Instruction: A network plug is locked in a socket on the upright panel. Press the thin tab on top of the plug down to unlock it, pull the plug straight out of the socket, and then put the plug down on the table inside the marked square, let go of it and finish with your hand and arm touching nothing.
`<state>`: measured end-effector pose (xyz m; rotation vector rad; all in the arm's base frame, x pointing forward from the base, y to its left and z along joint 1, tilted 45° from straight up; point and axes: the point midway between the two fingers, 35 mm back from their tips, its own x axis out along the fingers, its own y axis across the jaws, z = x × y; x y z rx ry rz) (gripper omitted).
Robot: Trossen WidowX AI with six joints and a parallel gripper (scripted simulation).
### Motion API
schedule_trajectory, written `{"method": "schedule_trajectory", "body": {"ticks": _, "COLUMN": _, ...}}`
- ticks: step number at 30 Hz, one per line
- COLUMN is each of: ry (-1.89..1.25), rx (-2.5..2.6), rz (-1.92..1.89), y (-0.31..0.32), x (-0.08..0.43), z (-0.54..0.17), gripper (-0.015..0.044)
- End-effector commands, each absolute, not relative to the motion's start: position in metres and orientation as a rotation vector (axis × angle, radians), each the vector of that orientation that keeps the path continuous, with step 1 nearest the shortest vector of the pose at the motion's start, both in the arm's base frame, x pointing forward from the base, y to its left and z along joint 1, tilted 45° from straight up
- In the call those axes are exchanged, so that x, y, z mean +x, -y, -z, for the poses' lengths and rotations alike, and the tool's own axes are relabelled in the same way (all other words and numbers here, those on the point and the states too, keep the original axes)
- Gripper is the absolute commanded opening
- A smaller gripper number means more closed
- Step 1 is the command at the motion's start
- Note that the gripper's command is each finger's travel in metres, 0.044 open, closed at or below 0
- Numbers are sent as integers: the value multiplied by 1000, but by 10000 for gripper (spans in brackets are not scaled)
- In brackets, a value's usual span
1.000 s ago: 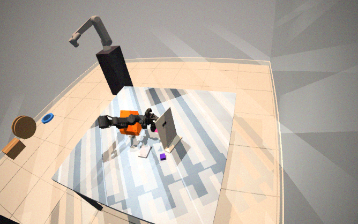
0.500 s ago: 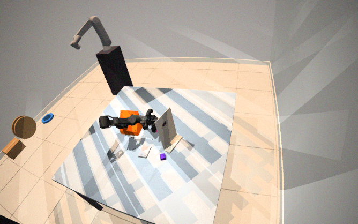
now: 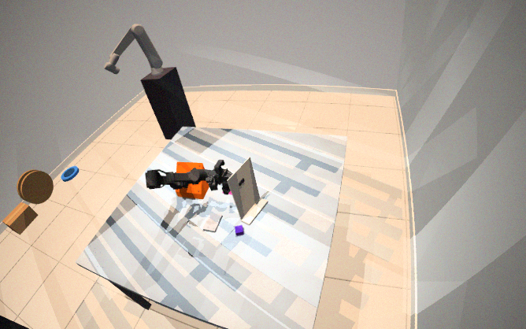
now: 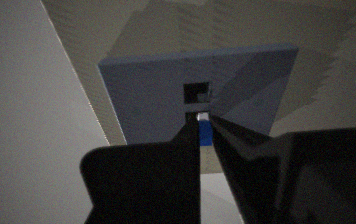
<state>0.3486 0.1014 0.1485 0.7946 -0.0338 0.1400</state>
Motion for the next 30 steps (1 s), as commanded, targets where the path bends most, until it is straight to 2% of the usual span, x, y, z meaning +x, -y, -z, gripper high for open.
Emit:
{"method": "schedule_trajectory", "body": {"ticks": 1, "ry": 28, "rx": 798, "rz": -143, "y": -102, "x": 345, "z": -147, "gripper": 0}}
{"method": "schedule_trajectory", "body": {"ticks": 30, "ry": 18, "rx": 800, "rz": -139, "y": -105, "x": 326, "z": -141, "gripper": 0}}
